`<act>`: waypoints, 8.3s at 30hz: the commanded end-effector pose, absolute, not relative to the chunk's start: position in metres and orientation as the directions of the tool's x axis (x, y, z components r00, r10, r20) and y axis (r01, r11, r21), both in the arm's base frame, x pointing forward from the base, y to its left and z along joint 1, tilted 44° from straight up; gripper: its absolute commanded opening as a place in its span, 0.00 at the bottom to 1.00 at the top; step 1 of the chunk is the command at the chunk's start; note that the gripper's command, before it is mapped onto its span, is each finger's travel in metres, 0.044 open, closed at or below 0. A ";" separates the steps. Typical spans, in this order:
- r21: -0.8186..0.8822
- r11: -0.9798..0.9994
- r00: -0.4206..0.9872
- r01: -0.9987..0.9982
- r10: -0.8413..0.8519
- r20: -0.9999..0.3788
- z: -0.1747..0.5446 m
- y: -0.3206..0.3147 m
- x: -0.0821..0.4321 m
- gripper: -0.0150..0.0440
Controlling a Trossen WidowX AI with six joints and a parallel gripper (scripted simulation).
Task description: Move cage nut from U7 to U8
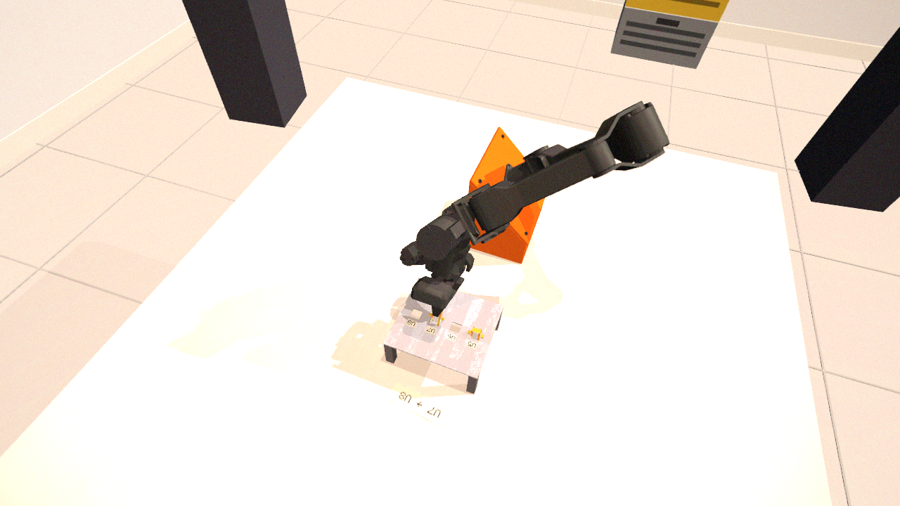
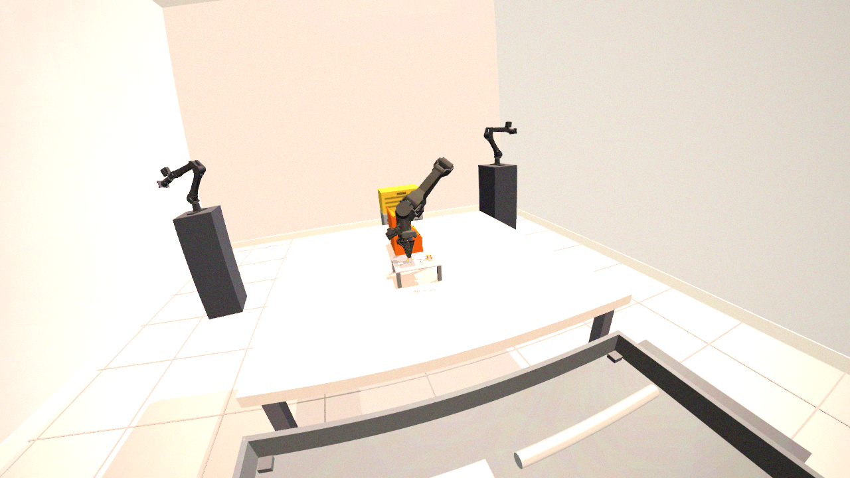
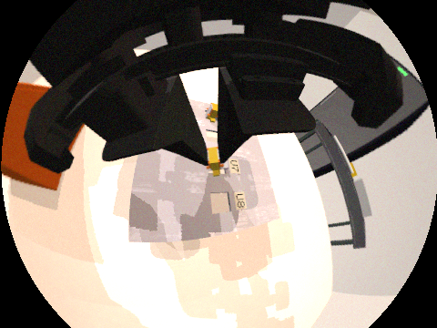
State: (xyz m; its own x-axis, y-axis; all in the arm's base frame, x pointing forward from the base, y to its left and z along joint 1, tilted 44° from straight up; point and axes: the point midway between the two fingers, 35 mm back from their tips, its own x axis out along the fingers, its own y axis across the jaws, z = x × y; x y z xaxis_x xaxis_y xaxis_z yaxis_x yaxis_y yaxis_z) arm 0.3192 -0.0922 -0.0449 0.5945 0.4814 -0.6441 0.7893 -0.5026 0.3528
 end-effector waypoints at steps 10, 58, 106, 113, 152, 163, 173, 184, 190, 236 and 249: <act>0.350 -0.509 0.597 0.787 0.482 -0.641 -0.045 -0.091 0.318 0.30; 0.370 -0.524 0.622 0.767 0.466 -0.630 -0.046 -0.090 0.317 0.30; 0.363 -0.518 0.613 0.774 0.472 -0.634 -0.044 -0.092 0.320 0.30; 0.357 -0.514 0.606 0.780 0.477 -0.637 -0.044 -0.093 0.321 0.30; 0.338 -0.499 0.581 0.798 0.492 -0.648 -0.043 -0.094 0.323 0.30; 0.337 -0.498 0.581 0.799 0.493 -0.648 -0.043 -0.094 0.324 0.30; 0.334 -0.496 0.577 0.802 0.495 -0.650 -0.043 -0.094 0.324 0.30; 0.322 -0.486 0.562 0.812 0.504 -0.655 -0.043 -0.095 0.325 0.30; 0.321 -0.485 0.560 0.813 0.506 -0.656 -0.043 -0.095 0.325 0.30; 0.307 -0.474 0.543 0.825 0.517 -0.662 -0.041 -0.098 0.327 0.30; 0.298 -0.467 0.532 0.832 0.523 -0.666 -0.041 -0.098 0.327 0.30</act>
State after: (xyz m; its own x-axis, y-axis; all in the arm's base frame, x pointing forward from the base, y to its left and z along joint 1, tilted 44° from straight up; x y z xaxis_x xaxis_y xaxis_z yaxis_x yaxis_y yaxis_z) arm 0.3255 -0.0965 -0.0415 0.5322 0.5256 -0.6637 0.8313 -0.4727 0.2923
